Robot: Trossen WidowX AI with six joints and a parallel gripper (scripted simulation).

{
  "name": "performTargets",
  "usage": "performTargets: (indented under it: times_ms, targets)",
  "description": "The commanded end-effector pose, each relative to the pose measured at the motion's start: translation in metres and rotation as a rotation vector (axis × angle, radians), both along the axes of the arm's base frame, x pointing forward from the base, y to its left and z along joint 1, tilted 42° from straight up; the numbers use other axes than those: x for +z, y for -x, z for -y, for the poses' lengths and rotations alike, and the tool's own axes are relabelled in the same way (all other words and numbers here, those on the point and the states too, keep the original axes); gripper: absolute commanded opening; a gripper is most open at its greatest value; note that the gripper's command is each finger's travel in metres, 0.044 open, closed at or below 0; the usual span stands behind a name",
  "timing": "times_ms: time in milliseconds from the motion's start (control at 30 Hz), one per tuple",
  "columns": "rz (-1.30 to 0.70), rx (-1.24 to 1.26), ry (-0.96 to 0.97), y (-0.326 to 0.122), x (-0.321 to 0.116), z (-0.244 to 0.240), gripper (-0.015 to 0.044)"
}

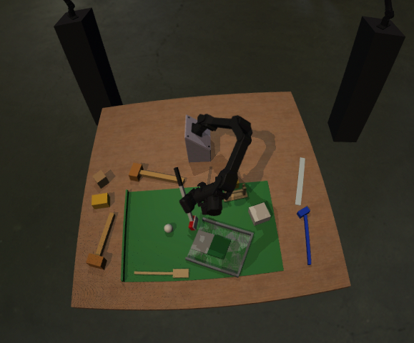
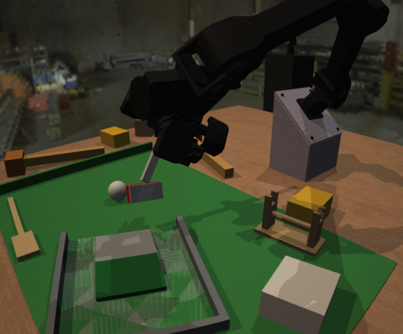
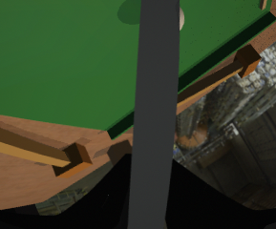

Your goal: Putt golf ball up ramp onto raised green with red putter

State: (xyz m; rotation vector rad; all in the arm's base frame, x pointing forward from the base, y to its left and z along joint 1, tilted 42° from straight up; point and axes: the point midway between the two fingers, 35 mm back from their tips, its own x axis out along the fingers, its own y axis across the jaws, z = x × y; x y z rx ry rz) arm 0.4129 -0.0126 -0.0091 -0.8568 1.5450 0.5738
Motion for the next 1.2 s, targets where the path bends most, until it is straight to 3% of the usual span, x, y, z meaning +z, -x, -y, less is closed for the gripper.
performTargets:
  times_ms: [0,633,1167]
  targets:
    - [-0.028,-0.044,0.078,-0.006,-0.011,0.025,0.0]
    - [-0.184,-0.157,0.368,-0.005,-0.069,0.117,0.0]
    - [-0.186,-0.158,0.368,-0.005,-0.099,0.091,0.0]
